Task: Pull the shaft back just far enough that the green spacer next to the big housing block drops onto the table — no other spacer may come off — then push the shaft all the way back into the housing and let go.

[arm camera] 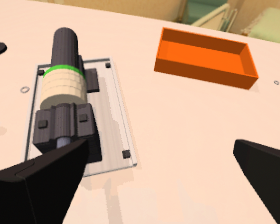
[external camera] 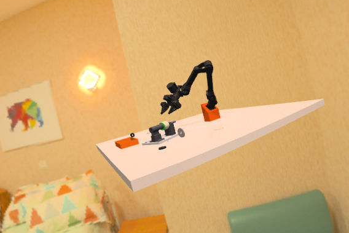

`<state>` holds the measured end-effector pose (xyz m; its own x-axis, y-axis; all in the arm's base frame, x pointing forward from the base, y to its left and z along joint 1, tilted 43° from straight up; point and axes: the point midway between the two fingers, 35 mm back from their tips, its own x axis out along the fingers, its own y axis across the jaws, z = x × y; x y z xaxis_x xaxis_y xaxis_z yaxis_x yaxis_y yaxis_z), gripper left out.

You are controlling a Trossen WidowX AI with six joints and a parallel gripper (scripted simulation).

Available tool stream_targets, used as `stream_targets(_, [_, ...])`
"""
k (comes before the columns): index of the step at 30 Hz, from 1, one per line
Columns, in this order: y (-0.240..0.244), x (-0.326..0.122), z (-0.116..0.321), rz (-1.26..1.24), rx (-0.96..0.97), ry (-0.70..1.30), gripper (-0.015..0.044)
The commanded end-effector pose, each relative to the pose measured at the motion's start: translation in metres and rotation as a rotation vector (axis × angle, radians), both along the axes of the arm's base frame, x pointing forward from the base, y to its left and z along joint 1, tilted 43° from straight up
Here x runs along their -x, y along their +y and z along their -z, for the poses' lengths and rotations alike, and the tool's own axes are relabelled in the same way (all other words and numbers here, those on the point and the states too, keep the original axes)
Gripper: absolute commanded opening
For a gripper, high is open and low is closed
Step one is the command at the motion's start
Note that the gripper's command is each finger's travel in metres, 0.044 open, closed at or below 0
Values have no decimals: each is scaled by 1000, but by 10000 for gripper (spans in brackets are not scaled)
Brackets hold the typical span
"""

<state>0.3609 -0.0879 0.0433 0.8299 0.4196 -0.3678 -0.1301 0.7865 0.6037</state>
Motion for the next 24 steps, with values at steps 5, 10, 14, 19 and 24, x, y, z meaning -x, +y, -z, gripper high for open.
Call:
stream_targets(5, [75,16,-8,-265,-23,-63,440])
stream_targets(10, [75,16,-8,-265,-23,-63,440])
stream_targets(14, [76,17,-9,-265,-23,-63,440])
stream_targets(19, [76,17,-9,-265,-23,-63,440])
stream_targets(24, [76,17,-9,-265,-23,-63,440])
